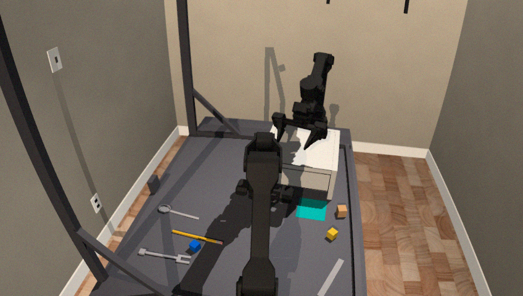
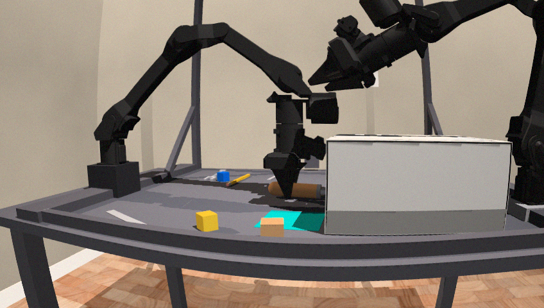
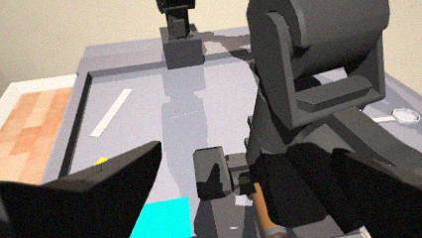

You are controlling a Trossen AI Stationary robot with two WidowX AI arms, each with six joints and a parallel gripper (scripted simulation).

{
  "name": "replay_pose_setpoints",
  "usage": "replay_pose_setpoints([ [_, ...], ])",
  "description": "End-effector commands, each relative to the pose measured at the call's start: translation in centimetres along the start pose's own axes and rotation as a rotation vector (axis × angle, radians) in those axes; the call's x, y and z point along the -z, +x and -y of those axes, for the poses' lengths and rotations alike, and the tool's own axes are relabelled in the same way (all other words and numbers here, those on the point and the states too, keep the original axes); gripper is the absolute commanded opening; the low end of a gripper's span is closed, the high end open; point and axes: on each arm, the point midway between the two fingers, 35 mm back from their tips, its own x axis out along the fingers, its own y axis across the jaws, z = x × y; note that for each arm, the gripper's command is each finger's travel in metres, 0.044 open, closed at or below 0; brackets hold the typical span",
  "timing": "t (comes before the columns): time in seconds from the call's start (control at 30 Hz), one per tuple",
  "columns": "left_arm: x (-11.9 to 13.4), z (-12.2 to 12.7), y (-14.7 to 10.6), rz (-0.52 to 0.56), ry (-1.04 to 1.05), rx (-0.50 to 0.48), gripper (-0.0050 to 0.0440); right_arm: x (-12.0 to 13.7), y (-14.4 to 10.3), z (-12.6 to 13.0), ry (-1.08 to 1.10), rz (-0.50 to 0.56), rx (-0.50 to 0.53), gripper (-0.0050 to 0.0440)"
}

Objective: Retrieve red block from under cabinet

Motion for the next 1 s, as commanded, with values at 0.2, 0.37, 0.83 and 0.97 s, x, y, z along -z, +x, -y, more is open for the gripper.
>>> replay_pose_setpoints([
  [0.2,2.1,1.2,-8.8,0.035,-0.017,-0.055,0.0440,-0.8,-1.2,-0.1,-0.001,0.039,-0.006,0.0109],
  [0.37,3.9,1.5,-10.8,0.030,-0.029,-0.066,0.0440,-0.8,-1.2,-0.1,-0.001,0.039,-0.006,0.0109],
  [0.83,10.2,1.9,-15.2,0.018,-0.066,-0.101,0.0440,-0.8,-1.2,-0.1,-0.001,0.039,-0.006,0.0109],
  [0.97,10.4,1.9,-15.2,0.018,-0.067,-0.102,0.0440,-0.8,-1.2,-0.1,-0.001,0.039,-0.006,0.0109],
])
